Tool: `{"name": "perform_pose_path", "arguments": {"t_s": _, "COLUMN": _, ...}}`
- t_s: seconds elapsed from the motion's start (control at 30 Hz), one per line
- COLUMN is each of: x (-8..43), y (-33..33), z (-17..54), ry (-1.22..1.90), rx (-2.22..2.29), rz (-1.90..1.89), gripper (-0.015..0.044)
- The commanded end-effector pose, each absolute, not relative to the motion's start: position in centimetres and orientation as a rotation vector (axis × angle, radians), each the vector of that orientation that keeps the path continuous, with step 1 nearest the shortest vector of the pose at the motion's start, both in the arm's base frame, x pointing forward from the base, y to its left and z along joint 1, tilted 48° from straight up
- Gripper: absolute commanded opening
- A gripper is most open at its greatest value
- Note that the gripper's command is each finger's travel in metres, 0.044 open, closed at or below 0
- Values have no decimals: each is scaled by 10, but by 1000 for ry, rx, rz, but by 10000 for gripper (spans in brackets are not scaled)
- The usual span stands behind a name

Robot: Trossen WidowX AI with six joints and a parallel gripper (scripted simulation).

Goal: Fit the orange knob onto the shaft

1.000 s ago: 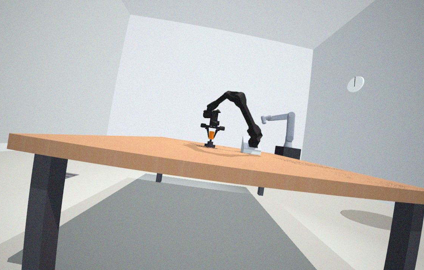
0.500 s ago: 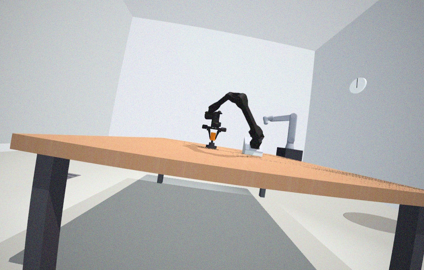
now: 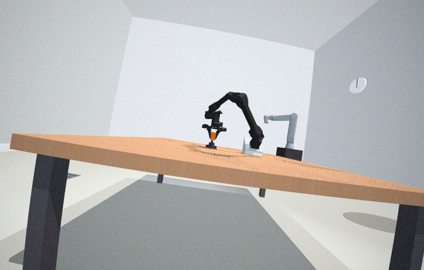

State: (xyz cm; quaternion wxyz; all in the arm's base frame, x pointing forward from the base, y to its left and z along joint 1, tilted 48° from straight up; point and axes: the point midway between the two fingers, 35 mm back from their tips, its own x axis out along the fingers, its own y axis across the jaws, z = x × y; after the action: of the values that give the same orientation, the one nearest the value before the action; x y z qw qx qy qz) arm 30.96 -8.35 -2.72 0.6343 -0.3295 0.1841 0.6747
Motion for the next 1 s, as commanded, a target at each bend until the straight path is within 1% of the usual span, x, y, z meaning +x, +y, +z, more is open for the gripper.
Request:
{"name": "perform_pose_path", "arguments": {"t_s": 0.0, "x": 311, "y": -85, "z": -29, "ry": 417, "rx": -764, "rz": 1543, "gripper": 0}}
{"name": "perform_pose_path", "arguments": {"t_s": 0.6, "x": 310, "y": -86, "z": -27, "ry": 417, "rx": -764, "rz": 1543, "gripper": 0}}
{"name": "perform_pose_path", "arguments": {"t_s": 0.83, "x": 312, "y": -87, "z": -28, "ry": 266, "rx": -918, "rz": 1600, "gripper": 0}}
{"name": "perform_pose_path", "arguments": {"t_s": 0.97, "x": 312, "y": -87, "z": -28, "ry": 258, "rx": -926, "rz": 1603, "gripper": 0}}
